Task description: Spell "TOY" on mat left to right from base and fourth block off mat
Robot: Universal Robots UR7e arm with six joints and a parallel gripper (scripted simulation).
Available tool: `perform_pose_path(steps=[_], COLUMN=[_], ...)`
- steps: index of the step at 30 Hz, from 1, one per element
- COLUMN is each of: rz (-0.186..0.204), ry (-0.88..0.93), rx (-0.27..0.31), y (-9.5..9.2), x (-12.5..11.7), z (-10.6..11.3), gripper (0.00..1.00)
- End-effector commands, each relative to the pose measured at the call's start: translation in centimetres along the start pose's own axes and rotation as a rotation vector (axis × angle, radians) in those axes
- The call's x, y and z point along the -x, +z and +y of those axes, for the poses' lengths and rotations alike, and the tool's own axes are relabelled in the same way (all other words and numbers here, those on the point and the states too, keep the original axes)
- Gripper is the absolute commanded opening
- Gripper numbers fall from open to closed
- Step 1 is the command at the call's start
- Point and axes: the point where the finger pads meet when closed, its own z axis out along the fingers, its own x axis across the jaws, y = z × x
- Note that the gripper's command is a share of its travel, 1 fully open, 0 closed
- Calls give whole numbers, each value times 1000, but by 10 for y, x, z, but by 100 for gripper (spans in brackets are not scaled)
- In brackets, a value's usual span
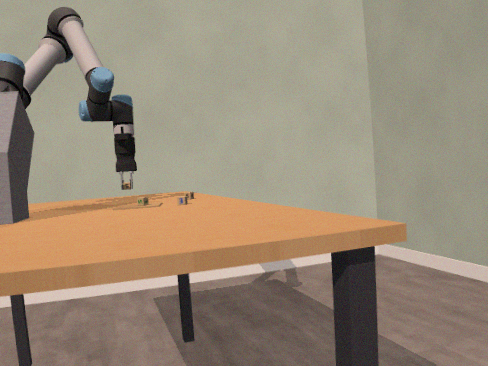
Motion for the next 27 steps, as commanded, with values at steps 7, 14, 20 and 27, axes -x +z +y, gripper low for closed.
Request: perform_pose_path(steps=[7, 14, 20, 27], rz=[-2, -2, -2, -2], ry=[-1, -1, -1, -1], rx=[1, 1, 1, 1], y=[-36, -50, -51, -51], x=[0, 0, 0, 0], z=[0, 0, 0, 0], gripper=[49, 49, 49, 49])
